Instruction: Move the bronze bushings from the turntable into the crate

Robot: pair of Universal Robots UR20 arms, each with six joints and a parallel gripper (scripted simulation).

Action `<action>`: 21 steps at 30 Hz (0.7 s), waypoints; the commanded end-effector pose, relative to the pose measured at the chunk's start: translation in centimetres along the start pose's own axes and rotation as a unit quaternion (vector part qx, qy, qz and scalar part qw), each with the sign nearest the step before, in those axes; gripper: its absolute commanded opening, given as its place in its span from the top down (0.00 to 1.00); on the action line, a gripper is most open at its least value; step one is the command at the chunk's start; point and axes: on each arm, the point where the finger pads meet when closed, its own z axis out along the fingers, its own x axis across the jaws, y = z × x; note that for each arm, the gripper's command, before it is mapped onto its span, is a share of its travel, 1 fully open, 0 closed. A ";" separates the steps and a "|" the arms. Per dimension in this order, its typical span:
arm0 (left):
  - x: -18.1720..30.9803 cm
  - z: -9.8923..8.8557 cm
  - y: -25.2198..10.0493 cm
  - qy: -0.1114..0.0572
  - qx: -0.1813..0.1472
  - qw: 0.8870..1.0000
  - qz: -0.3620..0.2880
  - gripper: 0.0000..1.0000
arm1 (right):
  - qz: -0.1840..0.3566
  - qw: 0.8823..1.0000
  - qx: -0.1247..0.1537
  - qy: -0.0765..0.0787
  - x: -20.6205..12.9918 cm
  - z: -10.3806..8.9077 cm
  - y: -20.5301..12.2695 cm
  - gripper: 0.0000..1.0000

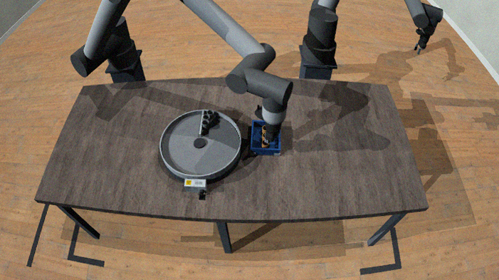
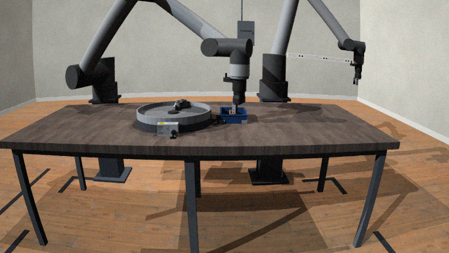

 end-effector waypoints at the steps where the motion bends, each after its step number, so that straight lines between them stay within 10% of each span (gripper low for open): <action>1: 0.0 -0.1 0.0 0.000 -0.001 1.000 0.000 0.00 | 0.000 1.000 -0.001 0.000 0.0 0.0 0.1 1.00; 21: 0.0 -0.1 0.0 0.000 -0.001 1.000 0.000 0.00 | 0.000 1.000 -0.001 0.000 0.0 0.3 0.1 1.00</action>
